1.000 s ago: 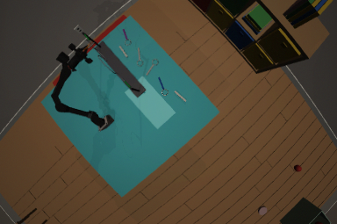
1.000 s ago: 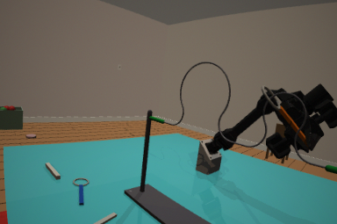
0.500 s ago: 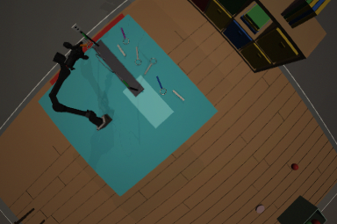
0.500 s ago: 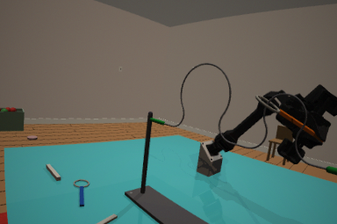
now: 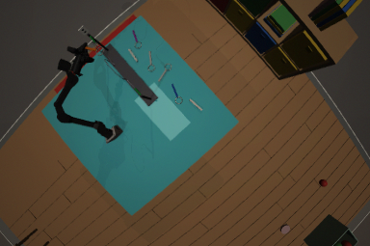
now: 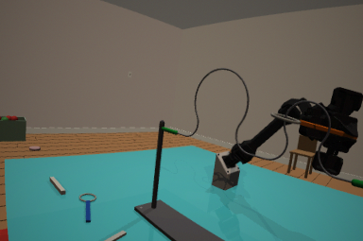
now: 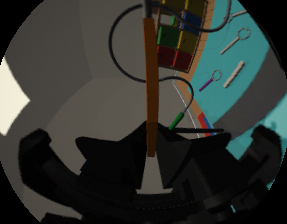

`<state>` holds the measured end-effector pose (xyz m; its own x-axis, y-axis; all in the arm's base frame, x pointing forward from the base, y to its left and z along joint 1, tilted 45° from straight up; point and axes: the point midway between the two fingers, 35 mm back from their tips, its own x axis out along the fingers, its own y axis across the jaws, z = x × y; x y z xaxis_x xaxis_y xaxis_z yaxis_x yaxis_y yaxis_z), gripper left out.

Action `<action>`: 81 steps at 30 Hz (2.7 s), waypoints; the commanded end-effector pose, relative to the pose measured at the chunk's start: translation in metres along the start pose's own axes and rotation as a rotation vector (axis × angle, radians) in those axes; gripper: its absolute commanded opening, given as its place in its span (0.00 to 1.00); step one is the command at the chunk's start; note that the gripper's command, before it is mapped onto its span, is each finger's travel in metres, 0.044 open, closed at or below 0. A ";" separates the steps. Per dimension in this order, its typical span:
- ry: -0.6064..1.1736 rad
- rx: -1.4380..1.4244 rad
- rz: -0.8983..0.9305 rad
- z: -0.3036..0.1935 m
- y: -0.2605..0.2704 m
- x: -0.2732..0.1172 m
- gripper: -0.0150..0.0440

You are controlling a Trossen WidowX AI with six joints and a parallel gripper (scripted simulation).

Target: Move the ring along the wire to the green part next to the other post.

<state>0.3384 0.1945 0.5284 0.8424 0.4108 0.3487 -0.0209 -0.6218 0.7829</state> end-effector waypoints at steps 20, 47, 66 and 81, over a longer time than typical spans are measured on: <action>-0.025 0.373 0.215 0.004 0.026 -0.001 0.00; -0.012 0.182 0.113 -0.013 -0.020 0.007 0.00; 0.012 -0.210 -0.104 -0.012 -0.089 0.002 0.00; 0.033 -0.536 -0.286 0.009 -0.141 -0.012 0.00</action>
<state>0.3369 0.2704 0.4169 0.8400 0.5294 0.1188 -0.0663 -0.1173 0.9909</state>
